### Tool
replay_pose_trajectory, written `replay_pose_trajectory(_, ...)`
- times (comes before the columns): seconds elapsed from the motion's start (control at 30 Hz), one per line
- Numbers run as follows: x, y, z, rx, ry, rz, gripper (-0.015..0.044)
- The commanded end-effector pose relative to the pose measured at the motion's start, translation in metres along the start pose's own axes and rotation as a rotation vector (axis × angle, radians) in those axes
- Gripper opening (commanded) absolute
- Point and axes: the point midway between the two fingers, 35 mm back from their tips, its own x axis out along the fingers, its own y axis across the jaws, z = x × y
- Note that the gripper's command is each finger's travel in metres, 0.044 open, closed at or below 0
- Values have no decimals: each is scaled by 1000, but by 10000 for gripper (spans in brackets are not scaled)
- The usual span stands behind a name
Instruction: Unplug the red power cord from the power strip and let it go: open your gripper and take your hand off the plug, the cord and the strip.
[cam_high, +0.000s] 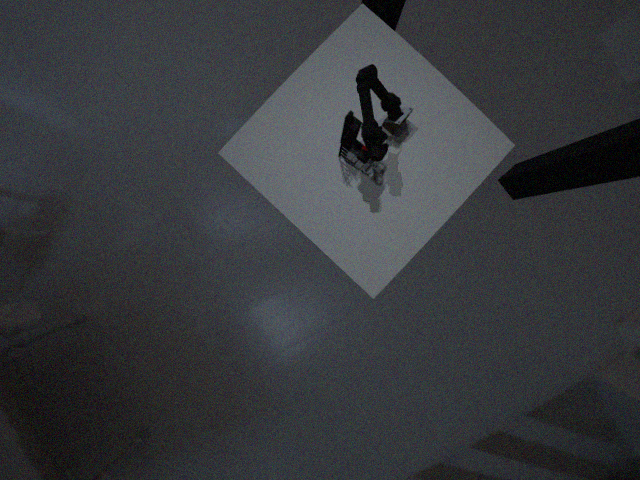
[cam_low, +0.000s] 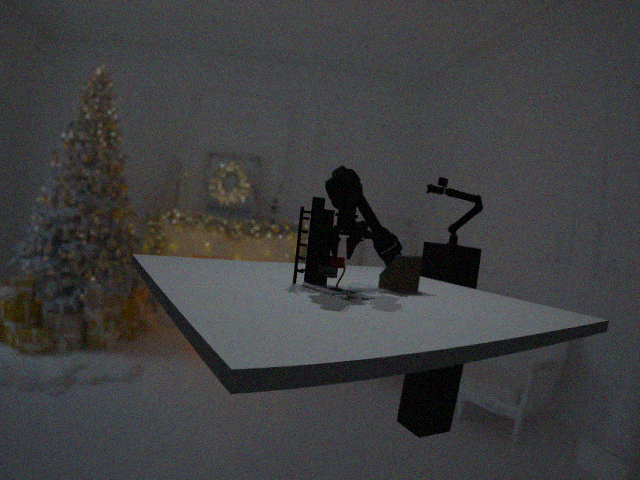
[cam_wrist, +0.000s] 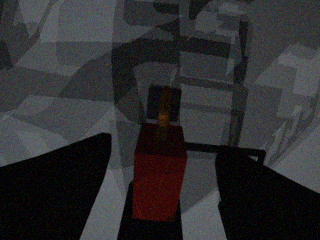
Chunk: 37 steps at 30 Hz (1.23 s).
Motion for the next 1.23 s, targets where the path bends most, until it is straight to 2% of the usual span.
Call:
replay_pose_trajectory(0.0, 0, 0, 0, -3, -3, 1, 341)
replay_pose_trajectory(0.13, -5, -1, 22, -4, -6, 0, 440)
replay_pose_trajectory(0.3, -13, 1, 61, -3, -7, 0, 440)
replay_pose_trajectory(1.2, -13, 1, 61, -3, -7, 0, 440)
